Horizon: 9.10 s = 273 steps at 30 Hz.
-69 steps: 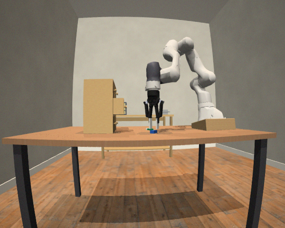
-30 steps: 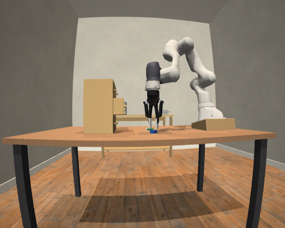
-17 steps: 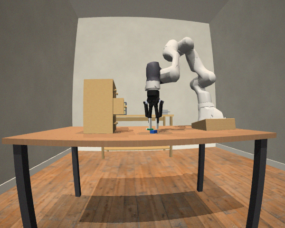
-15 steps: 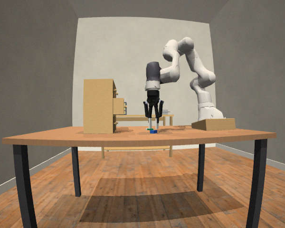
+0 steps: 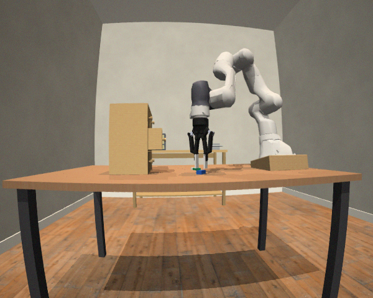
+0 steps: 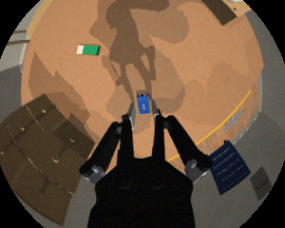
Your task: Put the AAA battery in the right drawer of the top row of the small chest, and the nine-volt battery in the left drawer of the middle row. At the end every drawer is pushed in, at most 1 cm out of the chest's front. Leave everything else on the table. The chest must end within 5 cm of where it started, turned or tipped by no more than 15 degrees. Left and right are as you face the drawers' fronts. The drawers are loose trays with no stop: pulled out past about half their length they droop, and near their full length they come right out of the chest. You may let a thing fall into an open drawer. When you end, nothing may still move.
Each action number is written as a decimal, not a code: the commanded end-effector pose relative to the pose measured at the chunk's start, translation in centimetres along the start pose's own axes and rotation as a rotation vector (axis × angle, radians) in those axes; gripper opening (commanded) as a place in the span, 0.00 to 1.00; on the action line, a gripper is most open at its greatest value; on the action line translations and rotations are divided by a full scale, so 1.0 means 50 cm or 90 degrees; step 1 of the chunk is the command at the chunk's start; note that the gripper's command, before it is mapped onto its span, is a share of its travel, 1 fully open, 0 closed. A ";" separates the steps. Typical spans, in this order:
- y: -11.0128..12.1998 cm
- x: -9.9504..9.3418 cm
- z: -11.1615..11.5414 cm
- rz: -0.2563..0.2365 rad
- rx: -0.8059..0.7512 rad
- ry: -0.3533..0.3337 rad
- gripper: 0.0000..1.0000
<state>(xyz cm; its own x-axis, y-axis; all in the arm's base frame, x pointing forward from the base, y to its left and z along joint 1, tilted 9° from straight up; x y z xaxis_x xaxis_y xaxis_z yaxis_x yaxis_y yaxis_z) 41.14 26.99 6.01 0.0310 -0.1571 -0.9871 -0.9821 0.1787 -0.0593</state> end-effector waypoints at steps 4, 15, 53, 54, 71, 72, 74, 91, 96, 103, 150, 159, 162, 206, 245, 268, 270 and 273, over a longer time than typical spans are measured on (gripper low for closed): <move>0.001 0.001 0.001 -0.001 0.001 0.000 0.26; 0.002 0.001 0.000 -0.001 0.001 0.000 0.26; 0.002 0.047 -0.001 -0.001 0.001 0.000 0.26; 0.002 0.049 -0.001 -0.001 0.001 0.000 0.26; 0.002 0.050 -0.001 -0.001 0.001 0.000 0.26; 0.002 0.050 -0.001 -0.001 0.001 0.000 0.26; 0.002 0.050 -0.001 -0.001 0.001 0.000 0.26; 0.002 0.050 -0.001 -0.001 0.001 0.000 0.14; 0.002 0.050 -0.001 -0.001 0.001 0.000 0.14; 0.002 0.028 -0.001 -0.001 0.001 0.000 0.14; -0.162 -0.150 -0.180 -0.001 0.545 0.000 0.14; -0.174 -0.150 -0.197 -0.001 0.589 0.000 0.14; -0.174 -0.152 -0.197 -0.001 0.589 0.000 0.14; -0.173 -0.426 -0.196 -0.001 0.590 0.000 0.14; -0.190 -0.443 -0.270 -0.097 0.217 0.056 0.14; -0.200 -0.445 -0.315 -0.143 -0.060 0.120 0.14; -0.202 -0.446 -0.327 -0.152 -0.140 0.141 0.14; -0.205 -0.447 -0.339 -0.160 -0.217 0.162 0.14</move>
<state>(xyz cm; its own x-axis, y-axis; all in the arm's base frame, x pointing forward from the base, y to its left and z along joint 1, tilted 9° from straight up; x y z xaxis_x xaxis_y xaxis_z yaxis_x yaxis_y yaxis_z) 47.23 12.76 30.88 0.2362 -0.3782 -0.8951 -0.9644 0.0214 -0.2636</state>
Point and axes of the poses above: the point where the finger pads meet when closed, its own x axis out along the fingers, its own y axis across the jaws, z = x × y, the point moved 9 cm from there along -x, back along the fingers, and after that the axes turned 14 degrees about -x, right-handed, at the moved point
